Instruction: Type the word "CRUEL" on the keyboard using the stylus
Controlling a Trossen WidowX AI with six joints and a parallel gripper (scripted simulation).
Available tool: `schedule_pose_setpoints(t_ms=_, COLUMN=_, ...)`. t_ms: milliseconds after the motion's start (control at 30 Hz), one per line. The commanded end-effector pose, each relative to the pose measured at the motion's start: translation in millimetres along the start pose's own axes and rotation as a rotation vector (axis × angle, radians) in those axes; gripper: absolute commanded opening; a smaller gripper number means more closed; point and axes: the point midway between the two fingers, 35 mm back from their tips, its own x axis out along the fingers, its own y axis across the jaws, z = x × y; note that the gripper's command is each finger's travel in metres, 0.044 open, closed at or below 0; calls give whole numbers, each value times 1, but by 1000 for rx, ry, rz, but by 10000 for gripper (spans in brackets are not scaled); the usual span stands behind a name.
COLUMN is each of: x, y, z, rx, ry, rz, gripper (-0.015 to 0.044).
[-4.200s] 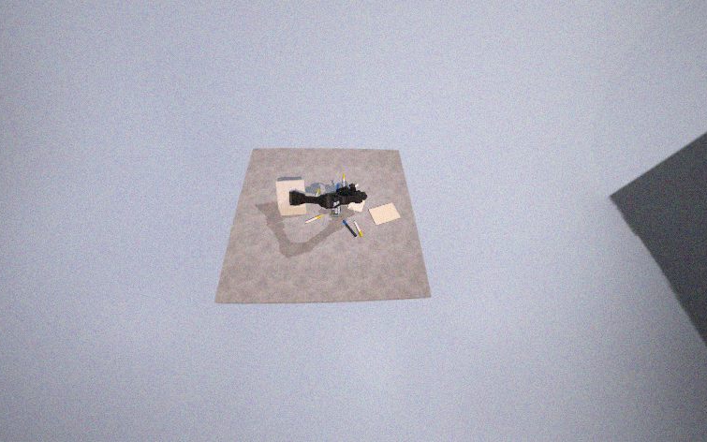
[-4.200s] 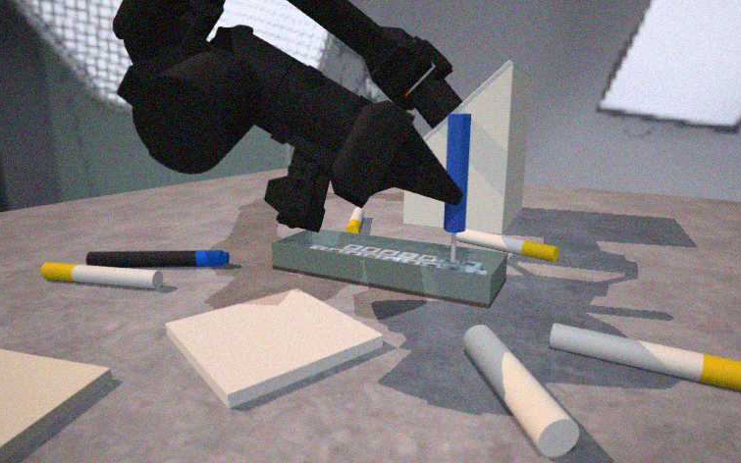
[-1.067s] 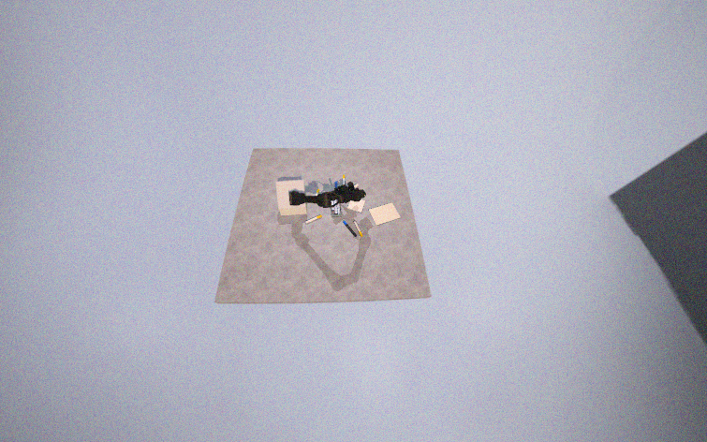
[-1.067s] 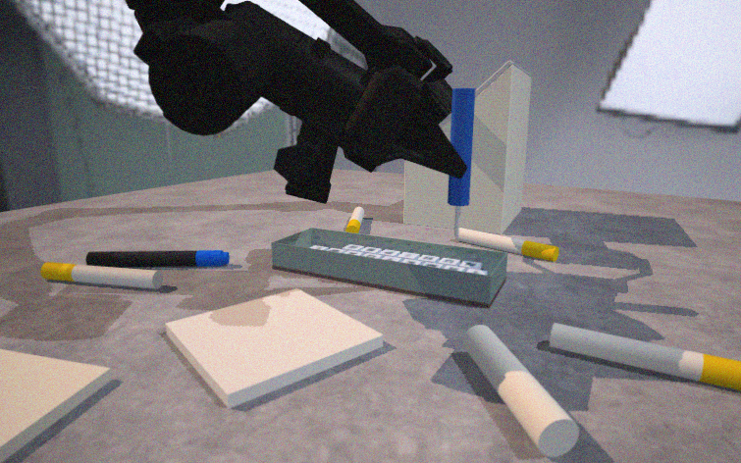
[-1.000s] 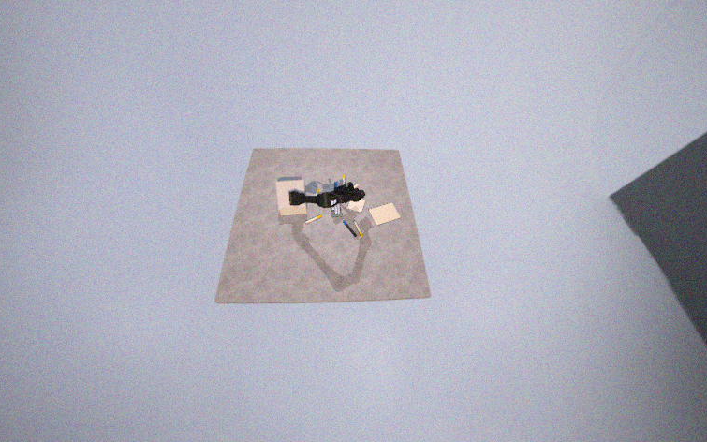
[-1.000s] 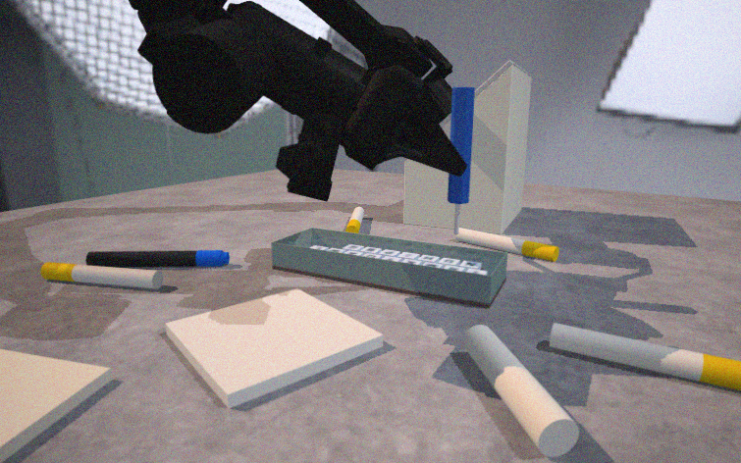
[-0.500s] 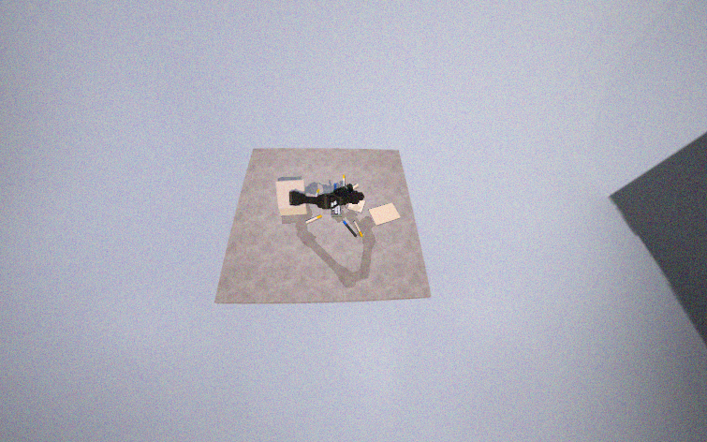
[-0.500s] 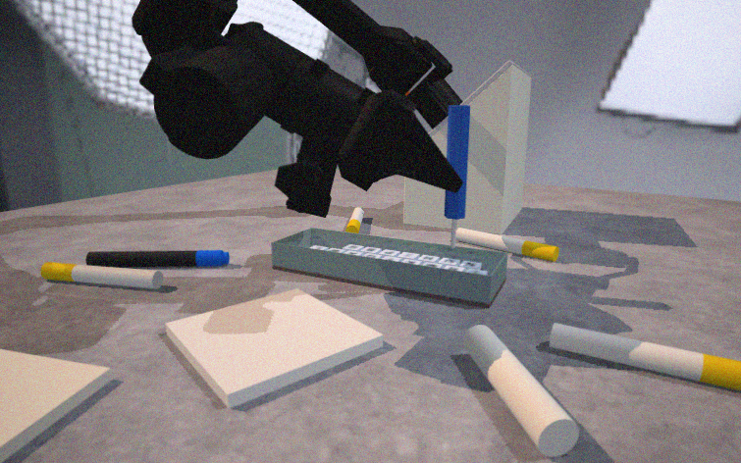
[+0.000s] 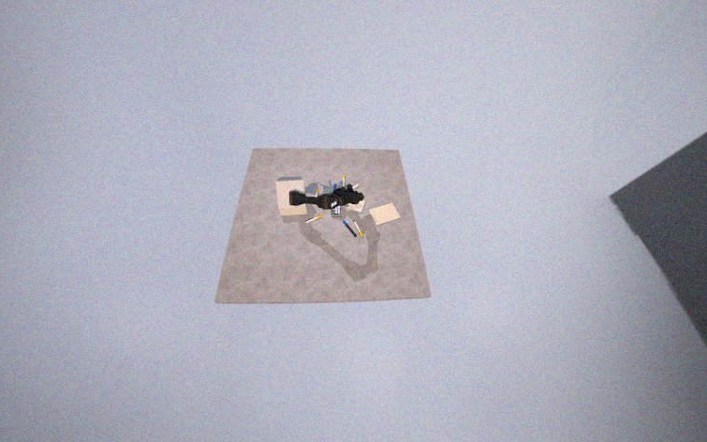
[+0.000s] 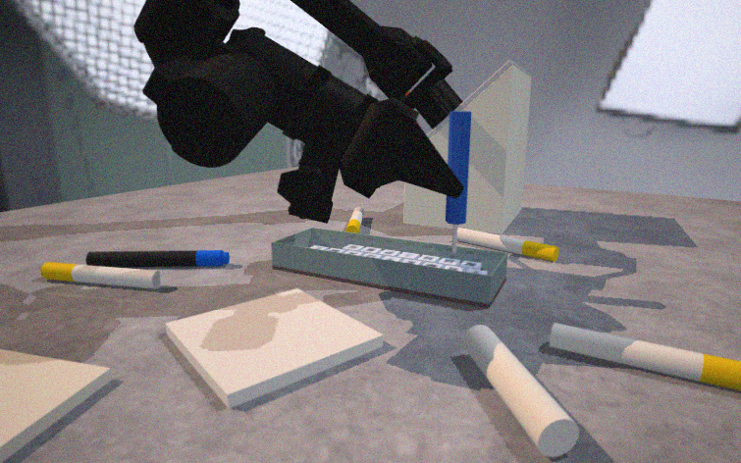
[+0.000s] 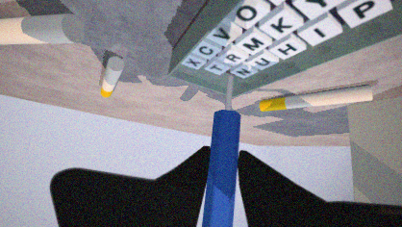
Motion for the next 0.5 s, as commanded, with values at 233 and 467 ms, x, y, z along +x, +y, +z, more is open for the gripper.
schedule_pose_setpoints(t_ms=233, x=3, y=0, z=4, rx=-7, ry=-3, rz=-2, gripper=81)
schedule_pose_setpoints(t_ms=467, x=4, y=0, z=7, rx=-7, ry=-3, rz=-2, gripper=81)
